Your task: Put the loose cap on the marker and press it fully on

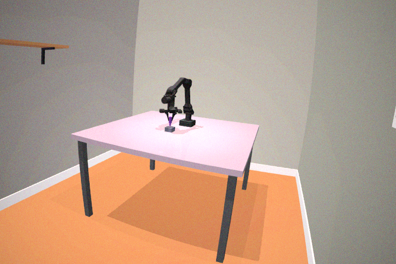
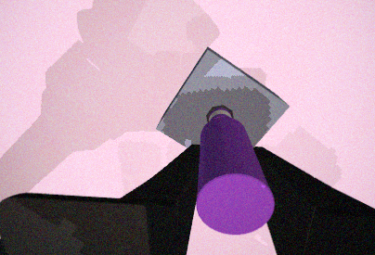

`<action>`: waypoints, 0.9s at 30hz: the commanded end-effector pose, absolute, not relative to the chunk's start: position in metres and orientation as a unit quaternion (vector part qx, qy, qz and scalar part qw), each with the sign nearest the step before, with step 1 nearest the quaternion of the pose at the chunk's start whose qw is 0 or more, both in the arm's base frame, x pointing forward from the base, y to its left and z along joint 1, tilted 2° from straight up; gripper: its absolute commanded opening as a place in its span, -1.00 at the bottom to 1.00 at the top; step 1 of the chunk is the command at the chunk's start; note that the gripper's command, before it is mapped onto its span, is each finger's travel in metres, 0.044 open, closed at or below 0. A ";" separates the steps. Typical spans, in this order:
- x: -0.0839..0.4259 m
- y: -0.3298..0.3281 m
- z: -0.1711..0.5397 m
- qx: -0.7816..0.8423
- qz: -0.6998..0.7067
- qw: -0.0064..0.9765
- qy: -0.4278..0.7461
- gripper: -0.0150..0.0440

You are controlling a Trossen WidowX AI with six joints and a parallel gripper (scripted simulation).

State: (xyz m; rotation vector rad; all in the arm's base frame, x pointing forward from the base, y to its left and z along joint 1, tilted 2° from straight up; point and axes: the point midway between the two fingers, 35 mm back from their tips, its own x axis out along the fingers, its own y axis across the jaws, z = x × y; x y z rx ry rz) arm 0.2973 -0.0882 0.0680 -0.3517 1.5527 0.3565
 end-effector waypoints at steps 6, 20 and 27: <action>0.296 -0.088 0.054 -0.160 0.160 0.685 0.693 -0.49; 0.296 -0.088 0.053 -0.157 0.159 0.685 0.693 0.04; 0.296 -0.088 0.053 -0.157 0.159 0.685 0.693 0.67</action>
